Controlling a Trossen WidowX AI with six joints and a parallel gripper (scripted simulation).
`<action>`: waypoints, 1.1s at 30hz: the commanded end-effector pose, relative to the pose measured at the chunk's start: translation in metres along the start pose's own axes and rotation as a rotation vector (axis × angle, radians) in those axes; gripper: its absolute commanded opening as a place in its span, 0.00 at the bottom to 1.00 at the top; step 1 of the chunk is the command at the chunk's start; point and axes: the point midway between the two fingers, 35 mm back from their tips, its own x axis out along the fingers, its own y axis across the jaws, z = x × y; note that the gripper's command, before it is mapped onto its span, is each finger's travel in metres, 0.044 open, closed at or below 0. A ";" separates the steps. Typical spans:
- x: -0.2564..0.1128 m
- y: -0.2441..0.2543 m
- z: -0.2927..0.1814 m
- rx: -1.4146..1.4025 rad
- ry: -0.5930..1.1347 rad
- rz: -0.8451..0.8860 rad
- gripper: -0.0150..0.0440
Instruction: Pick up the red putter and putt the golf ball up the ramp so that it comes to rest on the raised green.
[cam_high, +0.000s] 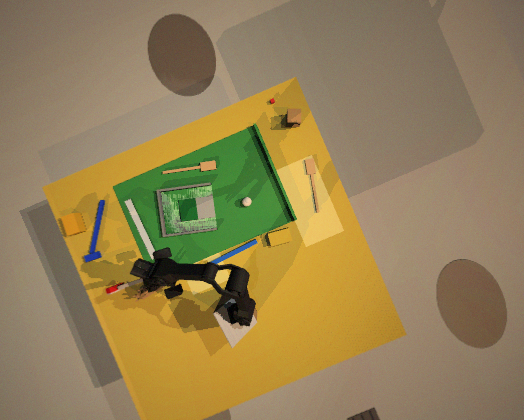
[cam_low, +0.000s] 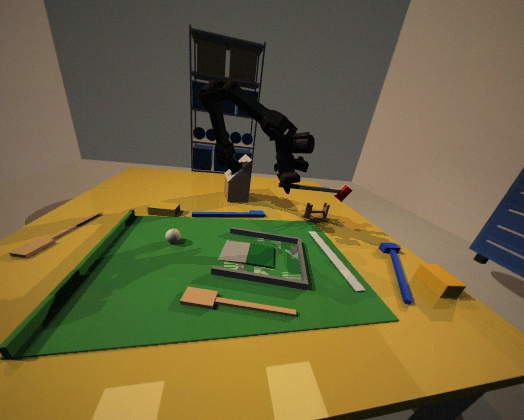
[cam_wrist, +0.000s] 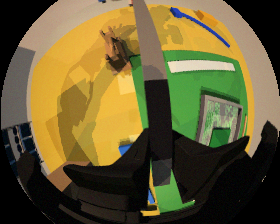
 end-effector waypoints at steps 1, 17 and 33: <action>-0.013 -0.014 -0.022 0.106 -0.005 -0.013 0.25; -0.047 -0.048 -0.115 0.505 0.004 -0.055 0.25; -0.073 -0.050 -0.214 0.909 0.035 -0.107 0.25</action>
